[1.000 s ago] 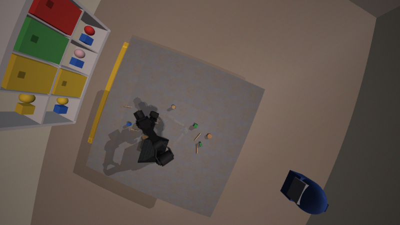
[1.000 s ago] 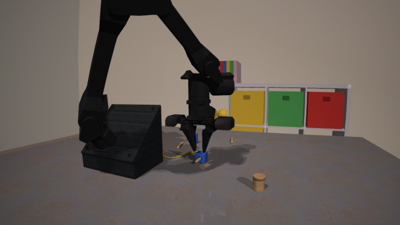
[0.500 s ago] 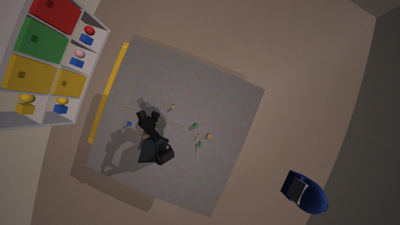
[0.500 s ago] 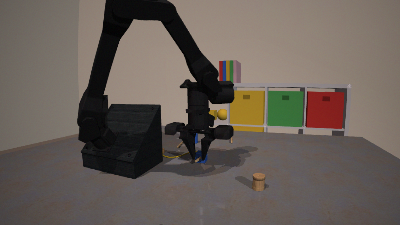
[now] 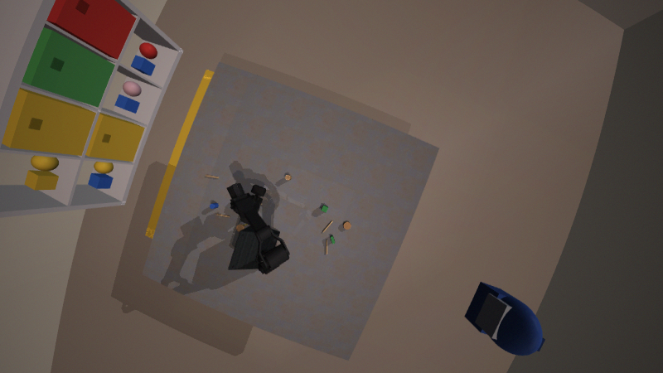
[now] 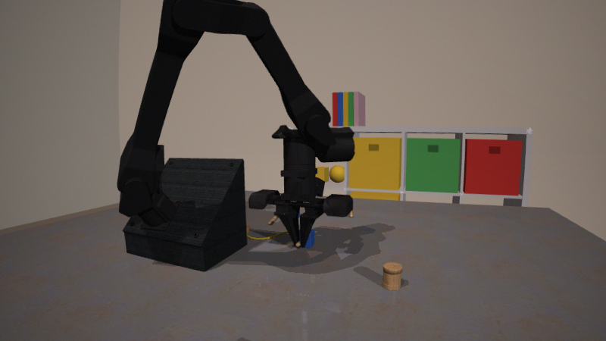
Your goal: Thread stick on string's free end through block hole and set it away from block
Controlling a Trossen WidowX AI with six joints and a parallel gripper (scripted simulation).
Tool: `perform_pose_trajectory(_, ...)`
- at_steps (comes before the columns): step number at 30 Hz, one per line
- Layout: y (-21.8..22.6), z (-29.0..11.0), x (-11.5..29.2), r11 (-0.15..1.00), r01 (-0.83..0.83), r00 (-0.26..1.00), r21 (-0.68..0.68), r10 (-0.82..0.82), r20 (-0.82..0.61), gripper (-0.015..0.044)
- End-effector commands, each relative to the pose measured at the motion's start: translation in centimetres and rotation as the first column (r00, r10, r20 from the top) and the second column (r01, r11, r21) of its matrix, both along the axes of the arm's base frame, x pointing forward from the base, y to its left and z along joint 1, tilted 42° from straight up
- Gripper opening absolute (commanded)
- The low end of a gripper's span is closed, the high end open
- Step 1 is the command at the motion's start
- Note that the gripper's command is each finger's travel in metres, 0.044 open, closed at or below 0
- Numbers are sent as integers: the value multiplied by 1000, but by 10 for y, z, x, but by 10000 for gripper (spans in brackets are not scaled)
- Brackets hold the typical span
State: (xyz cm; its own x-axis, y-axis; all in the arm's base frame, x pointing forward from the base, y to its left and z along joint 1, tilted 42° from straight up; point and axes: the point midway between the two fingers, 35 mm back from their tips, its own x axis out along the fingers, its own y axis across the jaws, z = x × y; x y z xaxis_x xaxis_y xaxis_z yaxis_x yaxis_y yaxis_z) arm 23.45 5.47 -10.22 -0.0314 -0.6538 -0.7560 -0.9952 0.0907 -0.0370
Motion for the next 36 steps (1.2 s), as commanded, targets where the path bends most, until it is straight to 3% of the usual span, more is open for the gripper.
perform_pose_trajectory(1,0,0,0,1000,0,1000,0,0,0,0)
perform_pose_trajectory(36,-5,5,1,998,-51,998,21,52,-32,0)
